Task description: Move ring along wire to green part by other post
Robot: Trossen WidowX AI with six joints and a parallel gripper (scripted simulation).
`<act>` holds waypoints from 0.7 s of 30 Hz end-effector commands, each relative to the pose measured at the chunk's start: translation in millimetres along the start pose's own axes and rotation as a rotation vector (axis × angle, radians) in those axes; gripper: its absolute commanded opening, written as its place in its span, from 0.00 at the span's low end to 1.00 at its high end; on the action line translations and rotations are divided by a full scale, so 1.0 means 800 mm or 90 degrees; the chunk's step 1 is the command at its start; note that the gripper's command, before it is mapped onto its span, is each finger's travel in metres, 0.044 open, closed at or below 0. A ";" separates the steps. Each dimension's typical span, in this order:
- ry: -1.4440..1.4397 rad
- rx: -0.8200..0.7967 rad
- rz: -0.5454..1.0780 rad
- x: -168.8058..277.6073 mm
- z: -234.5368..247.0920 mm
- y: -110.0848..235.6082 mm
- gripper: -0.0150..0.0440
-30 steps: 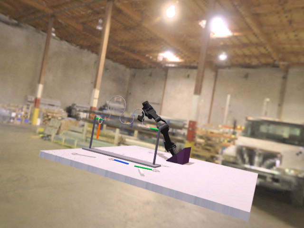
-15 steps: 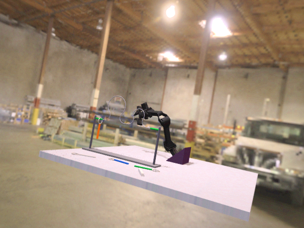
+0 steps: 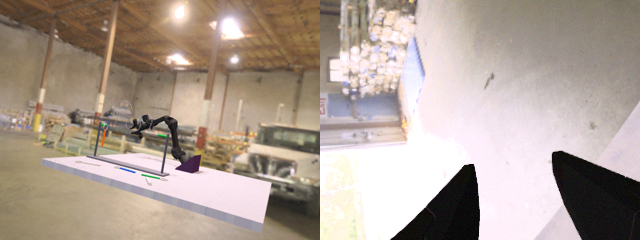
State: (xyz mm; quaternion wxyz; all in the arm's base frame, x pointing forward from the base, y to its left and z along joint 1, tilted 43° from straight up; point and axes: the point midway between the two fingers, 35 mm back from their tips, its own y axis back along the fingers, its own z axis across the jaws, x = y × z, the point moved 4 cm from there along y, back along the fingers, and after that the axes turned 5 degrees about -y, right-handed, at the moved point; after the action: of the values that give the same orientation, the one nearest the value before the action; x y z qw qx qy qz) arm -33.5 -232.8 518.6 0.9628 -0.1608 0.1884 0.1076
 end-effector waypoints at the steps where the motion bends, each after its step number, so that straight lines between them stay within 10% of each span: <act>1: 0.153 -0.047 0.140 0.032 -0.015 -0.055 0.53; 21: 0.691 -0.521 0.400 0.226 -0.061 -0.189 0.53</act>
State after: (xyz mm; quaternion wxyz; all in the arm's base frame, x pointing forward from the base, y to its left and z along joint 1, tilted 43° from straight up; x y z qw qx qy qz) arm 101.1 -346.6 468.0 0.6621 -0.3632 0.5631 0.3356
